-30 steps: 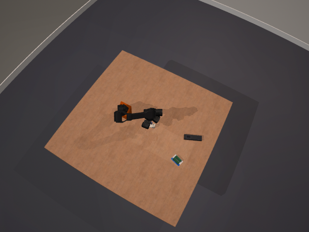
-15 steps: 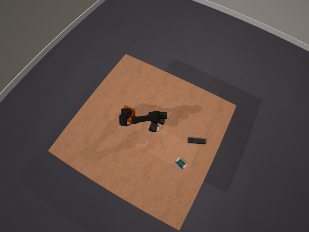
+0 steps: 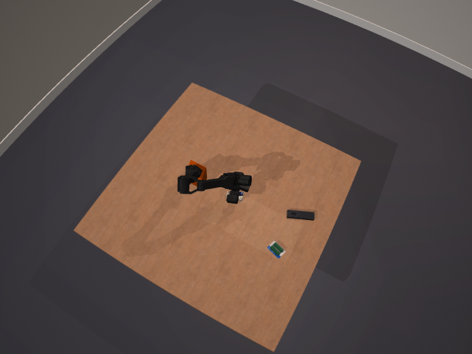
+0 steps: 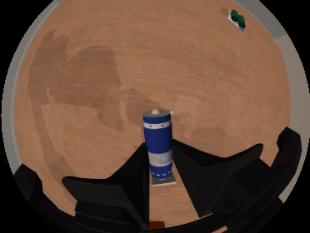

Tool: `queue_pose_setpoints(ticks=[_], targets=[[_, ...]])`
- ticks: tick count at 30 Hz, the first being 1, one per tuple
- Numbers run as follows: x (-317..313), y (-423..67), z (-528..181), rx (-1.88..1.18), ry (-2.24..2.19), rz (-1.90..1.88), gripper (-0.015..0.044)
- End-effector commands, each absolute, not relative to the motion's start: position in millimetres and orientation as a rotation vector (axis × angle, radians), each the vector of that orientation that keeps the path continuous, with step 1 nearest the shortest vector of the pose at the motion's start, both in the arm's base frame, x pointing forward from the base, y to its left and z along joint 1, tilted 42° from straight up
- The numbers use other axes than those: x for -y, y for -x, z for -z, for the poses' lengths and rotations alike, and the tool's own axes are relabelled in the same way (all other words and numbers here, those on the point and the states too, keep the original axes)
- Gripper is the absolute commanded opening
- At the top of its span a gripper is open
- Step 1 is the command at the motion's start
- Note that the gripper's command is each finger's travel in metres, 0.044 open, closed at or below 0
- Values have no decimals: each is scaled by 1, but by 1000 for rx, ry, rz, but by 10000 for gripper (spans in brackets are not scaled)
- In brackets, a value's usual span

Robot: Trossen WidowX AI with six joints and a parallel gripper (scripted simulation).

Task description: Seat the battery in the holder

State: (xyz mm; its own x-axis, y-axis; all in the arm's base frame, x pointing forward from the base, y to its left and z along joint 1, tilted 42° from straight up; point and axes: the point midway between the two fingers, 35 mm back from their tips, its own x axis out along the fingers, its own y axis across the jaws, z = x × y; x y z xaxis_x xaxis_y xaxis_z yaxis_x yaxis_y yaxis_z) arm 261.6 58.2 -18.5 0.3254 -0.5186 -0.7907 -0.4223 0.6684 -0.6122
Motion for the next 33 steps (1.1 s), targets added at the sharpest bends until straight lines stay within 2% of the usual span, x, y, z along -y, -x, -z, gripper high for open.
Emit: queue_pose_setpoints(ticks=[1, 33], targets=[[-52, -261, 21, -1253, 903, 59, 73], [-41, -259, 32, -1106, 883, -34, 73]])
